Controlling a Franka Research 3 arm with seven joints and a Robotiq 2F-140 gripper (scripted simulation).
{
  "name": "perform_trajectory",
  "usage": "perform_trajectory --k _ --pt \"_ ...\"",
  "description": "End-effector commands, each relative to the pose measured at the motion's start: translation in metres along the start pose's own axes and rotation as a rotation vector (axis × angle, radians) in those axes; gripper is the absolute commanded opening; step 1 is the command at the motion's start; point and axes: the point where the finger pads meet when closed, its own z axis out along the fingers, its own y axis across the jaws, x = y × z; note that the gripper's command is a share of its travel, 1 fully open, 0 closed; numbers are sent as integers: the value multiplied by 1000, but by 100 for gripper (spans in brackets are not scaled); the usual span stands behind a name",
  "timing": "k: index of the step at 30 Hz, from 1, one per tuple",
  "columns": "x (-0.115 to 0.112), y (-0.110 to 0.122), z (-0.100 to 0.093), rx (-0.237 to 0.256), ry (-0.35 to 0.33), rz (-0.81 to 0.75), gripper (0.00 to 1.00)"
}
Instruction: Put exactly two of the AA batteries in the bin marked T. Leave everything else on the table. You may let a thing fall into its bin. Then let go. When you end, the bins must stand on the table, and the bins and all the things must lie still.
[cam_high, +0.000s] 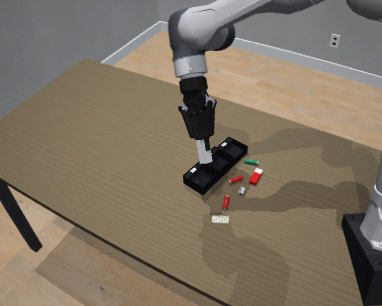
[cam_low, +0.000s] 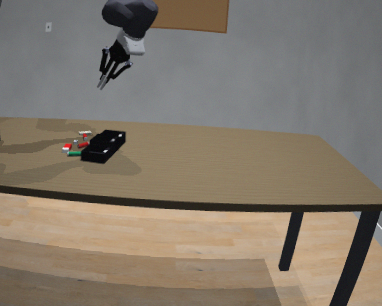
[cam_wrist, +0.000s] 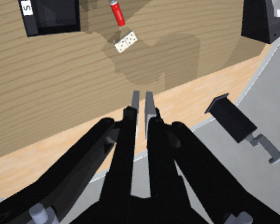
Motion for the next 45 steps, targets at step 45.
perform_trajectory --k 45 --pt "56 31 -5 141 308 -845 5"
